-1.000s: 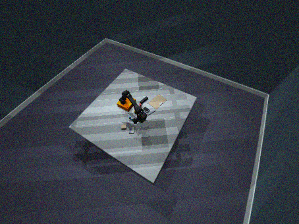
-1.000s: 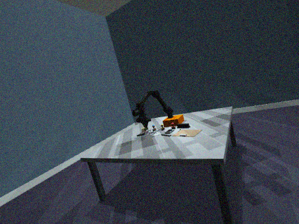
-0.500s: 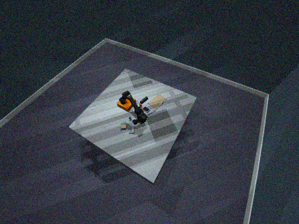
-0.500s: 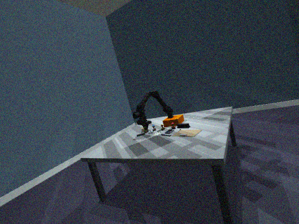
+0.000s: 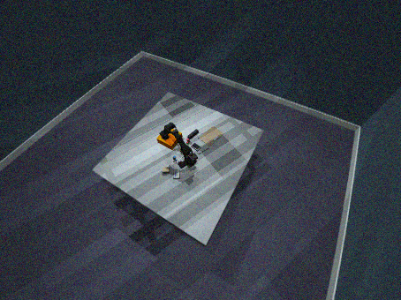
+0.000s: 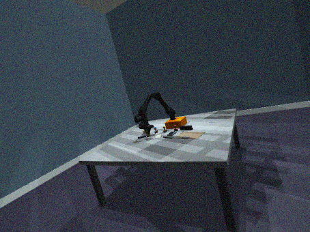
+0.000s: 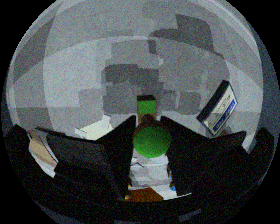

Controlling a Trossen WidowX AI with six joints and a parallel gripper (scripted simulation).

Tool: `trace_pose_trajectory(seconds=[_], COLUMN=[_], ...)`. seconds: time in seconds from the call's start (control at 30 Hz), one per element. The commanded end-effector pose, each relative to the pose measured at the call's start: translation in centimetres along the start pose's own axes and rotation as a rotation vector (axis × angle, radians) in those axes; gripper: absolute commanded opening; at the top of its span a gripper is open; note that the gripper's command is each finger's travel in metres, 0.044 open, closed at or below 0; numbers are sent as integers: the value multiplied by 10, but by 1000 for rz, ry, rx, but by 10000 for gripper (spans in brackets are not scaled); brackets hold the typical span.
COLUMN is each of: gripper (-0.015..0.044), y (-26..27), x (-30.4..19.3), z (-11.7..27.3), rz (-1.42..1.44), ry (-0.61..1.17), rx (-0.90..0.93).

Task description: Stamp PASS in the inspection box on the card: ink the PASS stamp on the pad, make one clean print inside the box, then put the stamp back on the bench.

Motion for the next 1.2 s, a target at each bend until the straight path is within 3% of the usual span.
trace_pose_trajectory(seconds=[0.0,0.27,0.6,0.73,0.97,1.17], gripper=[0,0,261,261,261,261], y=[0,0,0,0,-2,-2], x=[-1,-2,-2,0,0,-1], z=[-8,-17,-14,-4,99,103], rz=[6,6,0,1,6,6], ry=[4,4,2,2,3,3], rx=[-2,-2,0,0,-2,-3])
Point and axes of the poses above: the point midway between the two fingers, 35 mm back from their tips, its own z axis back along the fingers, its own y axis across the jaws, x = y × z, the point moved 2 cm from there along z, back along the fingers, and after that the axes turned 13 degrees about z, right-handed, at the moved point
